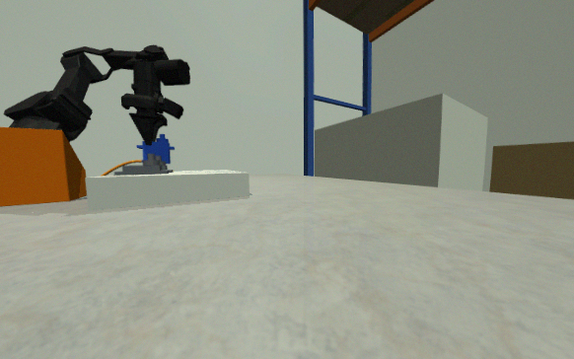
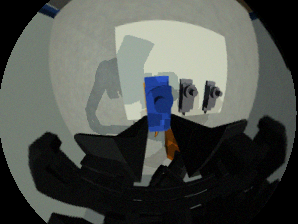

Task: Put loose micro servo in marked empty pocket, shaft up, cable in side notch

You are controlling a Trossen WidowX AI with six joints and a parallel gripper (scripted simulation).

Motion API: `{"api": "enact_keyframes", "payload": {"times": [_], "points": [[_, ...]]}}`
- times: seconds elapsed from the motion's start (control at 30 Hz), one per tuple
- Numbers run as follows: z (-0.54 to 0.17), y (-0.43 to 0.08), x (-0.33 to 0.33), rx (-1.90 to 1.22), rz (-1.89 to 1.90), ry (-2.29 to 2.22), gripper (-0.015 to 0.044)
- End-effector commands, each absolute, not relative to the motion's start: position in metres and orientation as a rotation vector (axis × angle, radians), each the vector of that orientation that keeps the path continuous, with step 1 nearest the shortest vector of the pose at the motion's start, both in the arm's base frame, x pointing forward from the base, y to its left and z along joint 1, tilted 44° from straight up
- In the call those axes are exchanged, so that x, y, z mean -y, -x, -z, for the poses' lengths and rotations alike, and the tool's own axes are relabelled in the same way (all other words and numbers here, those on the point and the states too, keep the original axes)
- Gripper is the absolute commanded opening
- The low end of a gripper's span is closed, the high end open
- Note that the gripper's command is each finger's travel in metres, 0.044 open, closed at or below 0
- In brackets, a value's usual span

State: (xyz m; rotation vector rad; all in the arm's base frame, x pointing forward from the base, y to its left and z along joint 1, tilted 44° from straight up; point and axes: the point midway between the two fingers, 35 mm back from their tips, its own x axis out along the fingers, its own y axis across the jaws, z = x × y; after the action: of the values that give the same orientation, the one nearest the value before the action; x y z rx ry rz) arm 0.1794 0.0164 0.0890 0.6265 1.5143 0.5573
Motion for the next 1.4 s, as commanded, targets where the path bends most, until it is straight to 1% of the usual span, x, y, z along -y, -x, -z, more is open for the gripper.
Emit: {"api": "enact_keyframes", "payload": {"times": [0.0, 1.37], "points": [[-0.085, -0.18, -0.021, -1.51, -0.555, -0.63, 0.0], [-0.063, -0.18, -0.042, -1.509, -0.557, -0.631, 0.0]]}}
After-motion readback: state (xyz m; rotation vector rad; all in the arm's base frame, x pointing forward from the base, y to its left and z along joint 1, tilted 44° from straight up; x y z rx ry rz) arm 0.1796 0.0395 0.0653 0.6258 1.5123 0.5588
